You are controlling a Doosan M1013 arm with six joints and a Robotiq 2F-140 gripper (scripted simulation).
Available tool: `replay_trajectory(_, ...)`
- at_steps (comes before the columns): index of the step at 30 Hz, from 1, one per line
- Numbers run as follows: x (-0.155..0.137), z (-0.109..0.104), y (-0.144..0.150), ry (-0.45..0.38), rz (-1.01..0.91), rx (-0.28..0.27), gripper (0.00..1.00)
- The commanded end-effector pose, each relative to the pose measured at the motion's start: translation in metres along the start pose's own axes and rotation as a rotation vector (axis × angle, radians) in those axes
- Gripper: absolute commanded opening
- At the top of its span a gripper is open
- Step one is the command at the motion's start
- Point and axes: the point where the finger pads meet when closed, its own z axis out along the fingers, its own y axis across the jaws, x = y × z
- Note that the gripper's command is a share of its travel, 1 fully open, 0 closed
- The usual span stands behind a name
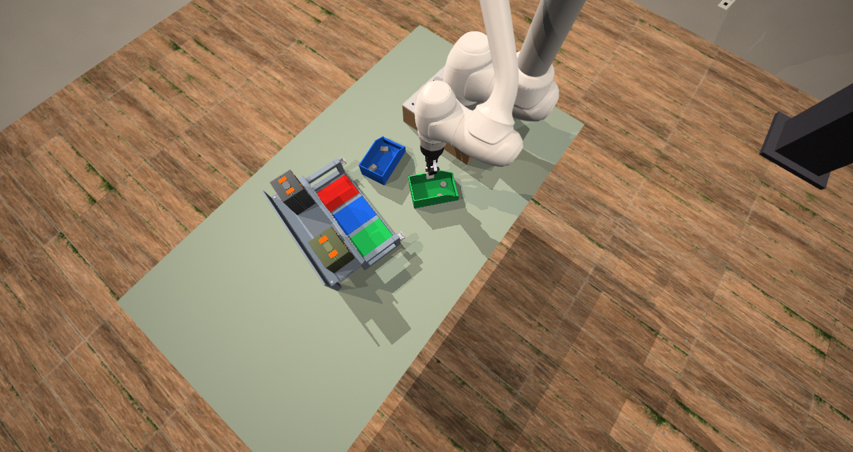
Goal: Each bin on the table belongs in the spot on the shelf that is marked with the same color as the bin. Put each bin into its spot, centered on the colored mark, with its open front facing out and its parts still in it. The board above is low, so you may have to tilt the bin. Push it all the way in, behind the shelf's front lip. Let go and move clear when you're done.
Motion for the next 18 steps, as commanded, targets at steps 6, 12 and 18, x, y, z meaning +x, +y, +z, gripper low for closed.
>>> replay_trajectory(6, 0.0033, -0.0037, -0.0023, 0.005, -0.006, 0.003, 0.10)
replay_trajectory(12, 0.0033, -0.0063, -0.0023, 0.005, -0.006, 0.003, 0.10)
replay_trajectory(18, 0.0033, -0.0110, -0.0023, 0.005, -0.006, 0.003, 0.10)
